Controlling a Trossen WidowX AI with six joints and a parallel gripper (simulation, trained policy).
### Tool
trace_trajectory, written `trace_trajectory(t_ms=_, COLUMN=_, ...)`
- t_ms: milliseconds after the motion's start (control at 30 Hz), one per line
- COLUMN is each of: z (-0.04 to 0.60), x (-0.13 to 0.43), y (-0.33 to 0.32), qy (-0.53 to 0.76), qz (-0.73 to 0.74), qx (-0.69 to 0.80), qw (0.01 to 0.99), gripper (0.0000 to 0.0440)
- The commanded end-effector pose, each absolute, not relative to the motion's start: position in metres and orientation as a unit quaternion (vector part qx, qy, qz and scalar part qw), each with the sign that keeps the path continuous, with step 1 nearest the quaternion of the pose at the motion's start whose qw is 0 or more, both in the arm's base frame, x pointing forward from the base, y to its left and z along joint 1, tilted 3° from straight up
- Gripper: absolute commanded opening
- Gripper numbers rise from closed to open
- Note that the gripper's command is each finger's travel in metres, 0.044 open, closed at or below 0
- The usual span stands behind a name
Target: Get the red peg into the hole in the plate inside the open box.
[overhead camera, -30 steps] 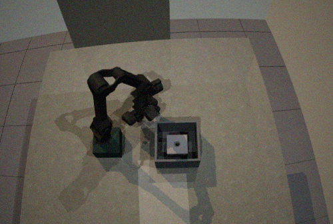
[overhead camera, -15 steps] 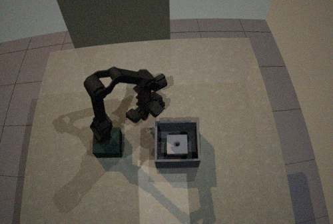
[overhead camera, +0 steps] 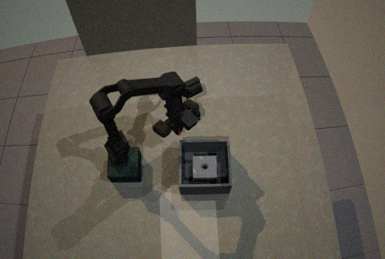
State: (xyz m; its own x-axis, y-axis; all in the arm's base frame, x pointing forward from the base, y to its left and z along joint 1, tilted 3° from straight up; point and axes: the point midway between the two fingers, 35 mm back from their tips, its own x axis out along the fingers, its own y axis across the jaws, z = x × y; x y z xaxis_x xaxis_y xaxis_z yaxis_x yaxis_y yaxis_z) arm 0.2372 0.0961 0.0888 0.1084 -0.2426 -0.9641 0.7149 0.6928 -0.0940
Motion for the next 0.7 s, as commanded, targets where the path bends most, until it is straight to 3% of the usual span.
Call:
trace_trajectory(t_ms=0, z=0.108, x=0.248, y=0.084, qy=0.558, qz=-0.344, qx=0.22, qw=0.723, gripper=0.0)
trace_trajectory(t_ms=667, z=0.11, x=0.302, y=0.007, qy=0.512, qz=-0.397, qx=0.264, qw=0.714, gripper=0.0)
